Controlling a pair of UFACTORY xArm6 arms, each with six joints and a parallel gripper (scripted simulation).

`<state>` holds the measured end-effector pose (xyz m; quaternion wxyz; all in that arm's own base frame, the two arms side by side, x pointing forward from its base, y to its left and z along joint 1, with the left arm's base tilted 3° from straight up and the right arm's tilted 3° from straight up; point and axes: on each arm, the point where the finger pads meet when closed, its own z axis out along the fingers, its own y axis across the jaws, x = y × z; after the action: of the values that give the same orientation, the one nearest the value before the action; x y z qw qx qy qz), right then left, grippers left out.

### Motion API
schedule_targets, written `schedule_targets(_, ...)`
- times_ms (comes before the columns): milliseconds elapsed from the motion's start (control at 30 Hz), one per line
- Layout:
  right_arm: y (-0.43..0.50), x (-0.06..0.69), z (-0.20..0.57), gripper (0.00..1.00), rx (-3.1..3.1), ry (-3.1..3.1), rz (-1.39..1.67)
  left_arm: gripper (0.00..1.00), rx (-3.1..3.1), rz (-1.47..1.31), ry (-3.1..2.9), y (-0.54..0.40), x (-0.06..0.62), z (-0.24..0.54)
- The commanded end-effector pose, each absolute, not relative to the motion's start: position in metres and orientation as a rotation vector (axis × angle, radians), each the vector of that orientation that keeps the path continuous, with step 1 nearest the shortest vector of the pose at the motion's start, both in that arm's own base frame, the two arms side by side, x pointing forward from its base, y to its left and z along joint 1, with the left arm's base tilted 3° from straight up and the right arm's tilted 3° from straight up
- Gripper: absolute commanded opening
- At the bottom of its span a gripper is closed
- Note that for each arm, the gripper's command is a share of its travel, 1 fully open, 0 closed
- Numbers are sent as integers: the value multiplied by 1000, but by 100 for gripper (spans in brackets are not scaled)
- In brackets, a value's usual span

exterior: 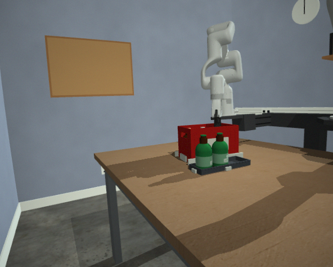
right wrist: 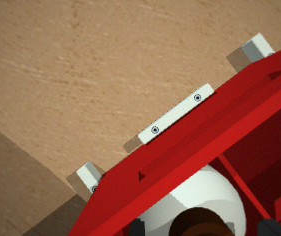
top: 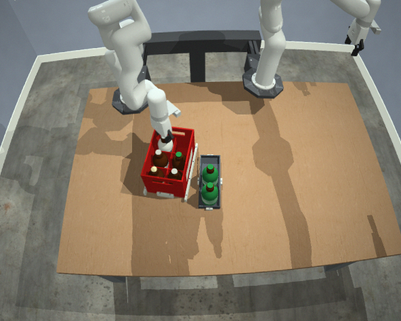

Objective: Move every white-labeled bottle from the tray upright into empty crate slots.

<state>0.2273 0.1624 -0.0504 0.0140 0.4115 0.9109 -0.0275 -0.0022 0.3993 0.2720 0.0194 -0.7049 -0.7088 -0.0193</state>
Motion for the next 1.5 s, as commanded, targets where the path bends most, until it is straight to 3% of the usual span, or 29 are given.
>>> schedule_targets(0, 163, 228, -48, 66, 1281, 2836, -82, 100, -2185, -65, -2197, 400, -2, 274)
schedule_targets(1467, 168, 228, 30, 66, 1281, 2836, -82, 100, -2185, -65, -2197, 400, -2, 274)
